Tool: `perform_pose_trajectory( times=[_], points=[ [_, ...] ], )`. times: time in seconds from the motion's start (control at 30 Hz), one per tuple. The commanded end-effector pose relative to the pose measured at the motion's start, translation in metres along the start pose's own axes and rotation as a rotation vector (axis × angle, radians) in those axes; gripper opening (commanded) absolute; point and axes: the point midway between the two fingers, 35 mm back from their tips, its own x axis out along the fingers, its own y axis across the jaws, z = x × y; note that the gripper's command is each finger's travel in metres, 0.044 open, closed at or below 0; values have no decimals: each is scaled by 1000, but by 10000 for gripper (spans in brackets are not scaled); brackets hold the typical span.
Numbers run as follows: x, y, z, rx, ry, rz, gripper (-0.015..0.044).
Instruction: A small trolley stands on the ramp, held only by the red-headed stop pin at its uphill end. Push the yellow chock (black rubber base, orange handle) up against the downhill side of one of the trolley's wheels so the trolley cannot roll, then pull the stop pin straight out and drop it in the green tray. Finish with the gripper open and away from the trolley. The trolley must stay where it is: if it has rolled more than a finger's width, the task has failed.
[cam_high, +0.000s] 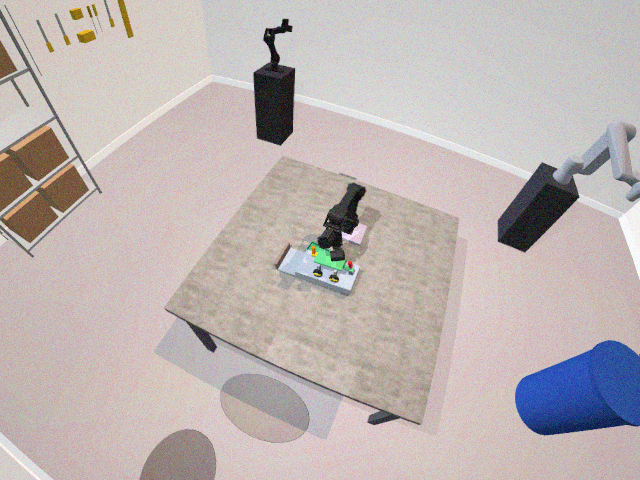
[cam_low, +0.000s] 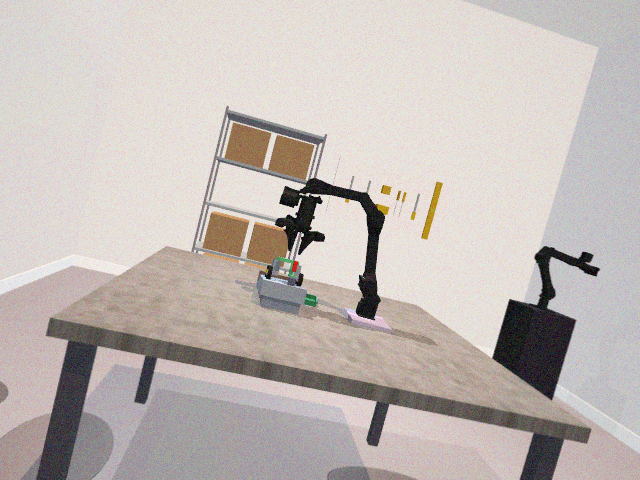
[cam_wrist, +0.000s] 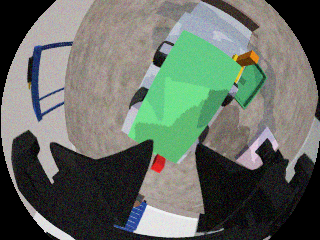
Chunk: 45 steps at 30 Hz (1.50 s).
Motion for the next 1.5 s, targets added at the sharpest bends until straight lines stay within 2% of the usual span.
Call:
perform_pose_trajectory(
  times=[0.0, 0.27, 0.6, 1.47],
  points=[
    [3, 8, -17, 159, 34, -10, 190],
    [4, 18, -49, 442, 83, -39, 190],
    [5, 19, -50, 448, 84, -40, 190],
    [38, 18, -53, 448, 84, -39, 190]
  ],
)
